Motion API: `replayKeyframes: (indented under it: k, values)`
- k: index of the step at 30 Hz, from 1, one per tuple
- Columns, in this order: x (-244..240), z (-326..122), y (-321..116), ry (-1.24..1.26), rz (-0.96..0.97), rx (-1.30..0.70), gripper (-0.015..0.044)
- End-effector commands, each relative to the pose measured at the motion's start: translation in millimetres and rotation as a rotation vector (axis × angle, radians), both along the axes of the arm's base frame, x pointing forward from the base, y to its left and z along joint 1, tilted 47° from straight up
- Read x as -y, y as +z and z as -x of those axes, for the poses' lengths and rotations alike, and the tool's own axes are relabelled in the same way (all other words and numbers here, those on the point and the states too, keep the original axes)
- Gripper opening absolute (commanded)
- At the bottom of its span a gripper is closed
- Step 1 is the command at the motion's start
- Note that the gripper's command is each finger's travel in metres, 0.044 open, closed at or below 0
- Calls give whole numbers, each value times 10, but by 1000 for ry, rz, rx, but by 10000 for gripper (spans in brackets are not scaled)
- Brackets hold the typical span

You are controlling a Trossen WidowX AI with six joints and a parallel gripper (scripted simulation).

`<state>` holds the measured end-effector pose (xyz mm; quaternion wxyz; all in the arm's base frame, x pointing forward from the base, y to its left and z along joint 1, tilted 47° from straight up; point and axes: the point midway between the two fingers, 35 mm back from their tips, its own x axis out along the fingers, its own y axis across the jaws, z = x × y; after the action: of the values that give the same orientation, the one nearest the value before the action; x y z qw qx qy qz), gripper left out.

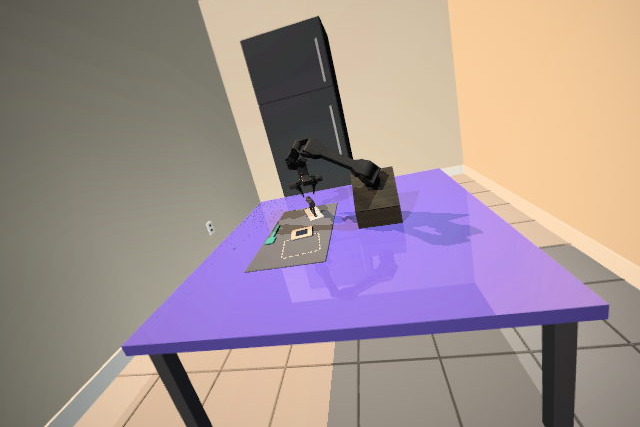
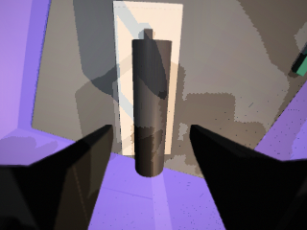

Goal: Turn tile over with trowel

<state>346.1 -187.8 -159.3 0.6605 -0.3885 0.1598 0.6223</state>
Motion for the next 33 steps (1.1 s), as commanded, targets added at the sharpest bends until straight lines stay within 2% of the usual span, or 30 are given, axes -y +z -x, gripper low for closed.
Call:
replayKeyframes:
  k: [1,25,30,33]
  values:
    - [-39,-14,-44,7,2,5,270]
    - [-291,-80,-295,7,0,6,270]
    - [-291,-80,-295,7,0,6,139]
    - [-291,-80,-295,7,0,6,130]
